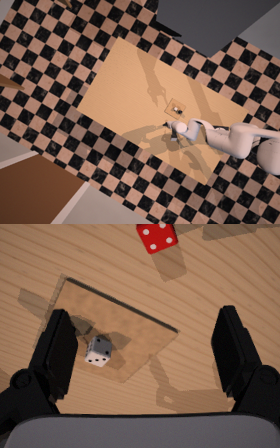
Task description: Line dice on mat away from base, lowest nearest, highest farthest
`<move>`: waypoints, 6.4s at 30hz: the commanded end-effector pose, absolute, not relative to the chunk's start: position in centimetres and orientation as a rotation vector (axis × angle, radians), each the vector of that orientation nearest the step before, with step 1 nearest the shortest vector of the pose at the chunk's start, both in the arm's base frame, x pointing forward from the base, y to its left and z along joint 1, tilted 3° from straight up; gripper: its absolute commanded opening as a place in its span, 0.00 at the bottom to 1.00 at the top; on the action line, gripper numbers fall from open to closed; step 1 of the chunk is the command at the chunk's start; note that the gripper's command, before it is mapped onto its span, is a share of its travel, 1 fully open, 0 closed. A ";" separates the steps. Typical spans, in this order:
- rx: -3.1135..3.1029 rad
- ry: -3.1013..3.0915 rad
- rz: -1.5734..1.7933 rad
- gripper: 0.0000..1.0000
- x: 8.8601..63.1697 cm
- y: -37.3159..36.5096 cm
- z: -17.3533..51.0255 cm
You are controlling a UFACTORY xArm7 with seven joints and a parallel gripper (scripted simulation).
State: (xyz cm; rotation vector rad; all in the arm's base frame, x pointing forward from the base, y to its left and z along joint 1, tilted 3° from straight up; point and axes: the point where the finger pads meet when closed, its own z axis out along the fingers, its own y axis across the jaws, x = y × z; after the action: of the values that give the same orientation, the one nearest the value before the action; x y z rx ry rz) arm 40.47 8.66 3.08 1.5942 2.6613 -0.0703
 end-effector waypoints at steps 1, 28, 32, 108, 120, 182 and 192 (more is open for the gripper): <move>1.404 2.776 -0.055 1.00 40.5 9.6 3.1; 1.014 2.942 -0.055 0.42 40.2 11.3 3.1; 1.014 2.942 -0.055 0.42 40.2 11.3 3.1; 1.014 2.942 -0.054 0.42 40.3 11.1 -2.0; 1.014 2.942 -0.054 0.42 40.3 11.1 -2.1; 1.014 2.942 -0.054 0.42 40.5 11.2 -2.1; 1.014 2.942 -0.054 0.42 40.5 11.2 -2.1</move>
State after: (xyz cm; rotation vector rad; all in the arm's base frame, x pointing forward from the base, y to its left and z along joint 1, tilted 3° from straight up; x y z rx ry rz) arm 40.33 11.10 -2.25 1.0147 2.9448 -0.0583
